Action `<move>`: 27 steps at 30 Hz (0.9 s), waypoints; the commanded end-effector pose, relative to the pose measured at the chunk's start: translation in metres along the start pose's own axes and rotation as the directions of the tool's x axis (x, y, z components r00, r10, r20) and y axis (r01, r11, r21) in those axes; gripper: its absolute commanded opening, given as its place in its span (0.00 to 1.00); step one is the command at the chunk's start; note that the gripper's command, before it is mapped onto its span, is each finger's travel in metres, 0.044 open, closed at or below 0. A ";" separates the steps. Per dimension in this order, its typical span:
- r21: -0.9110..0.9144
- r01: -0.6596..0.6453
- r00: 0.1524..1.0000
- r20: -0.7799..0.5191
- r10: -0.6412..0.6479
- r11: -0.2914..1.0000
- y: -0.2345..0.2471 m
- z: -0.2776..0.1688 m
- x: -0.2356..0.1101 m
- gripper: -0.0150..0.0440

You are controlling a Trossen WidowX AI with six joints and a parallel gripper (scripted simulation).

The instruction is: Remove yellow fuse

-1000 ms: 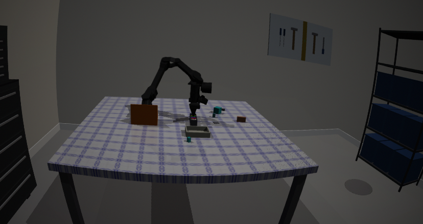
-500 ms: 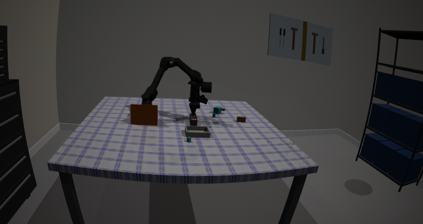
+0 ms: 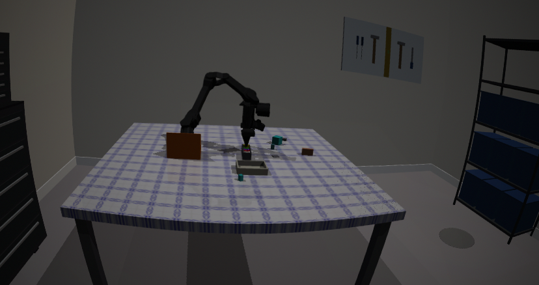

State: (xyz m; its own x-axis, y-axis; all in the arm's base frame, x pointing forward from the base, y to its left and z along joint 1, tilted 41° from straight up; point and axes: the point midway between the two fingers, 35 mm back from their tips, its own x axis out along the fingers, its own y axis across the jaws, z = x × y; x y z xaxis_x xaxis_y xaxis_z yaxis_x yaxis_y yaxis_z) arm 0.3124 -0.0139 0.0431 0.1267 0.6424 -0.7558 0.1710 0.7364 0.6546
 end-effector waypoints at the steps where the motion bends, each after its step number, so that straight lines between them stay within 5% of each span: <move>1: -0.005 0.003 1.000 0.001 -0.003 1.000 0.000 0.001 -0.002 0.25; 27: -0.003 0.002 1.000 0.000 -0.002 1.000 0.000 0.001 -0.015 0.25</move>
State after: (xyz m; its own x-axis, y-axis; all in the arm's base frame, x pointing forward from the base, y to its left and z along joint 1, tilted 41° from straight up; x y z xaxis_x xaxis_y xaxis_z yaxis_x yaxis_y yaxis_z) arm 0.3107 -0.0224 0.0531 0.1271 0.6437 -0.7546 0.1725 0.7349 0.6559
